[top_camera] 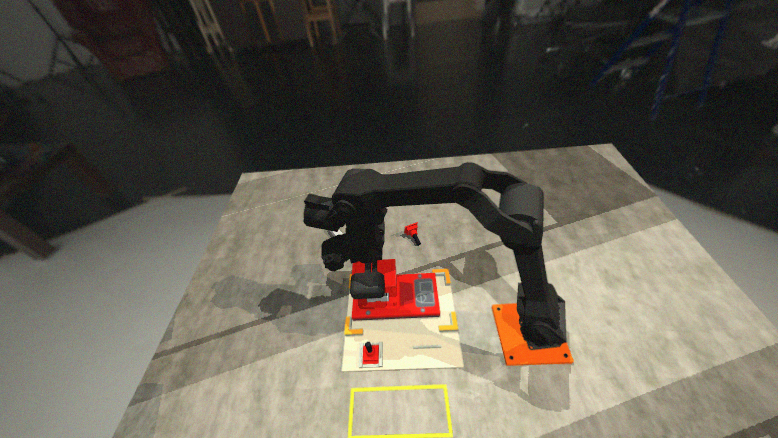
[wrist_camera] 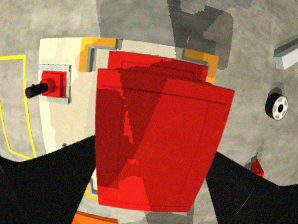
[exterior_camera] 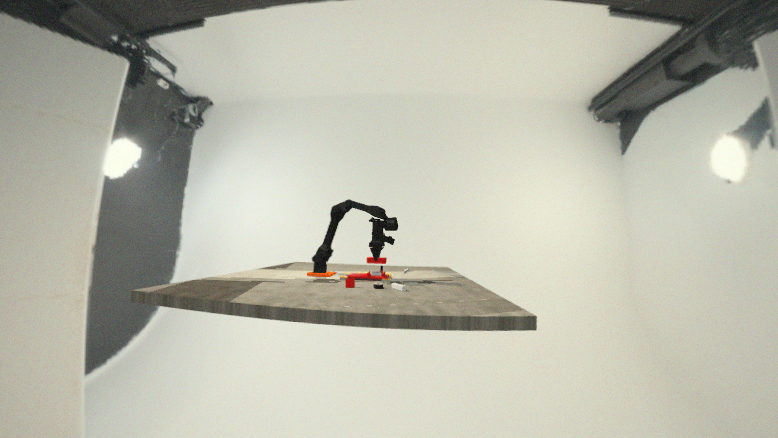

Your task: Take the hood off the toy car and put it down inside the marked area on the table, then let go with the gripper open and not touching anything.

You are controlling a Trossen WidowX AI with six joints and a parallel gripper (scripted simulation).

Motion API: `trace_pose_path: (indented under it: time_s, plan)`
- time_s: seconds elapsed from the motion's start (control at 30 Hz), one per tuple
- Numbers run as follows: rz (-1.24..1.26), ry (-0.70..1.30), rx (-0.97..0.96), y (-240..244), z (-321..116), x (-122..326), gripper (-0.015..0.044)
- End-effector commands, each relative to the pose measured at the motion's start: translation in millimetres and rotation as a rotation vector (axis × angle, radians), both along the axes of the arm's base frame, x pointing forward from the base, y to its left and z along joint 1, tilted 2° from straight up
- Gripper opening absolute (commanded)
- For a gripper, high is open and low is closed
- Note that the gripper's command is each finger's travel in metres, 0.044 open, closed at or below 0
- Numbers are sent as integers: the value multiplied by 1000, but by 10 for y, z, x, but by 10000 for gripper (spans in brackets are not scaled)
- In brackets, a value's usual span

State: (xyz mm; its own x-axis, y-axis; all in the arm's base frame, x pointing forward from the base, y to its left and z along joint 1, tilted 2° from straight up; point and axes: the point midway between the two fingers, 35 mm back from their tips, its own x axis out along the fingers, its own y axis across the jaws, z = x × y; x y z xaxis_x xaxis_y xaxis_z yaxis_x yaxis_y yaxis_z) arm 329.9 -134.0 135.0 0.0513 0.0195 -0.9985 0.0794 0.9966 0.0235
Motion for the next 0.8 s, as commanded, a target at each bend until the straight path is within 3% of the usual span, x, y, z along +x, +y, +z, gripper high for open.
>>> trace_pose_path:
  time_s: [0.0, 0.77]
  plan:
    - [0, 0, 0, 6, 0, 2, 0]
    - [1, -1, 4, 837, 51, 122, 0]
